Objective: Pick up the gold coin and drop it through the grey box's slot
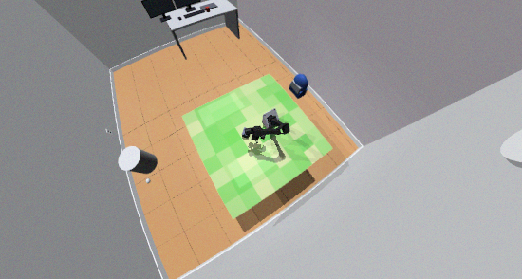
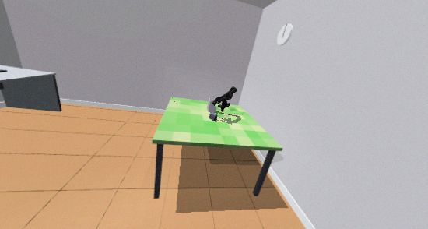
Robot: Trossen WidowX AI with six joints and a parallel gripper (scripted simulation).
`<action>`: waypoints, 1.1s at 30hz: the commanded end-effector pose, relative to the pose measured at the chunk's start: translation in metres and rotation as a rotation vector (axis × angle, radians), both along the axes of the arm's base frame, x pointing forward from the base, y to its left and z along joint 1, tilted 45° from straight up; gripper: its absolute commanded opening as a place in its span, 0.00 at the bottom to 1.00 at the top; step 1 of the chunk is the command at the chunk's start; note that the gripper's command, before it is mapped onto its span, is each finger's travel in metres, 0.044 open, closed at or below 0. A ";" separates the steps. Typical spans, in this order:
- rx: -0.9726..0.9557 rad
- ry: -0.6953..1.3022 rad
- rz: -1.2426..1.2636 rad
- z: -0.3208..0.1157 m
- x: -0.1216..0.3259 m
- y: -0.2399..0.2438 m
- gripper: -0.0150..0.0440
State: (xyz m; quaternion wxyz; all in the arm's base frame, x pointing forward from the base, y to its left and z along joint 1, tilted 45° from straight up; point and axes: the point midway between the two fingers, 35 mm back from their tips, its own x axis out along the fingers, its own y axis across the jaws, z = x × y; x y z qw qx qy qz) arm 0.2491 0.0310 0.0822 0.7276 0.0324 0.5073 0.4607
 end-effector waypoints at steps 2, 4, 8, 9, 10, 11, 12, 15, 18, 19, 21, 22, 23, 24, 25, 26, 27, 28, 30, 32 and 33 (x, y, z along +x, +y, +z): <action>-0.005 0.006 -0.010 -0.003 0.006 -0.006 0.25; -0.006 0.006 -0.010 -0.005 0.008 -0.009 0.25; -0.008 0.006 -0.011 -0.010 0.013 -0.016 0.25; -0.008 0.006 -0.011 -0.011 0.015 -0.017 0.25; -0.009 0.006 -0.011 -0.013 0.016 -0.019 0.25; -0.009 0.006 -0.011 -0.014 0.017 -0.021 0.25; -0.009 0.006 -0.011 -0.015 0.018 -0.022 0.25; -0.010 0.006 -0.011 -0.020 0.022 -0.028 0.25; -0.011 0.006 -0.011 -0.024 0.025 -0.033 0.25; -0.011 0.006 -0.011 -0.025 0.026 -0.034 0.25; -0.012 0.005 -0.011 -0.028 0.028 -0.038 0.25; -0.012 0.005 -0.011 -0.030 0.029 -0.039 0.25; -0.012 0.005 -0.011 -0.032 0.030 -0.041 0.25; -0.012 0.005 -0.011 -0.033 0.031 -0.043 0.25; -0.012 0.005 -0.011 -0.035 0.032 -0.045 0.25; -0.012 0.005 -0.011 -0.036 0.033 -0.046 0.25; -0.012 0.005 -0.011 -0.038 0.034 -0.048 0.25; -0.013 0.005 -0.011 -0.040 0.035 -0.050 0.25; -0.013 0.005 -0.011 -0.043 0.037 -0.053 0.25; -0.013 0.005 -0.011 -0.046 0.038 -0.057 0.25; -0.013 0.005 -0.011 -0.048 0.039 -0.059 0.25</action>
